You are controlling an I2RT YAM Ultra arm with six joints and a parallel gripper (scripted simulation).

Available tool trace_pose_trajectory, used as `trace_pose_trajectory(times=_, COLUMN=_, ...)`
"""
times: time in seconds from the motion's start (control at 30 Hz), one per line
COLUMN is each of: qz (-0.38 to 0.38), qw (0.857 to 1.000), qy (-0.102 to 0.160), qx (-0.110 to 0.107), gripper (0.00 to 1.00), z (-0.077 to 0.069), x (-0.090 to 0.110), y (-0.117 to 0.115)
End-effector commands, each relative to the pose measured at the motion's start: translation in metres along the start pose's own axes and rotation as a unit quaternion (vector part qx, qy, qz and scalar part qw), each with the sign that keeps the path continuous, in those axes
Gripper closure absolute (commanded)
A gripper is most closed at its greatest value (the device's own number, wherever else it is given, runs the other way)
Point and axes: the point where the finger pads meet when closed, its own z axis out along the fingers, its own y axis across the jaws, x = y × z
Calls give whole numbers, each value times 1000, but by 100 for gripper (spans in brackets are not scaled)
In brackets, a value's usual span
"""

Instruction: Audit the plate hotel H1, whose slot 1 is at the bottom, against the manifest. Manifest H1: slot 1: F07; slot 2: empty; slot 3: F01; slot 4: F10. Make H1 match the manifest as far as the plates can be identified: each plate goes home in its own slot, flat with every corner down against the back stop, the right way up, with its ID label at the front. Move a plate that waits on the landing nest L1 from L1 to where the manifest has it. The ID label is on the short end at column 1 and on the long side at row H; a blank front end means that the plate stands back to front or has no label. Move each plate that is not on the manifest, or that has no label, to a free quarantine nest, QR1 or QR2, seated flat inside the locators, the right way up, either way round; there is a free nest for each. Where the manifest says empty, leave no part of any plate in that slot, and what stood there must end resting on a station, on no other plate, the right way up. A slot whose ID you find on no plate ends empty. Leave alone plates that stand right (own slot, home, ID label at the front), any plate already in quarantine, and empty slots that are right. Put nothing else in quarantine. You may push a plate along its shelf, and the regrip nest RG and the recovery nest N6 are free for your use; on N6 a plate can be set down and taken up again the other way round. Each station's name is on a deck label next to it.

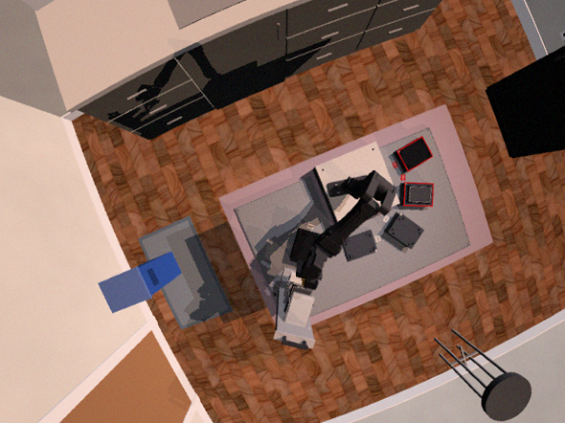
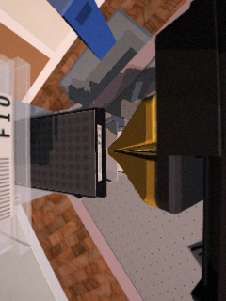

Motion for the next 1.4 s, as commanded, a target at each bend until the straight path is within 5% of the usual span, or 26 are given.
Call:
trace_pose_trajectory(times=0.0, qz=-6, qw=1000, qy=-13, qx=0, gripper=100, z=-6, x=-8, y=0)
trace_pose_trajectory(times=1.37, qz=-6, qw=1000, qy=-12, qx=0, gripper=100, z=-59, x=23, y=0)
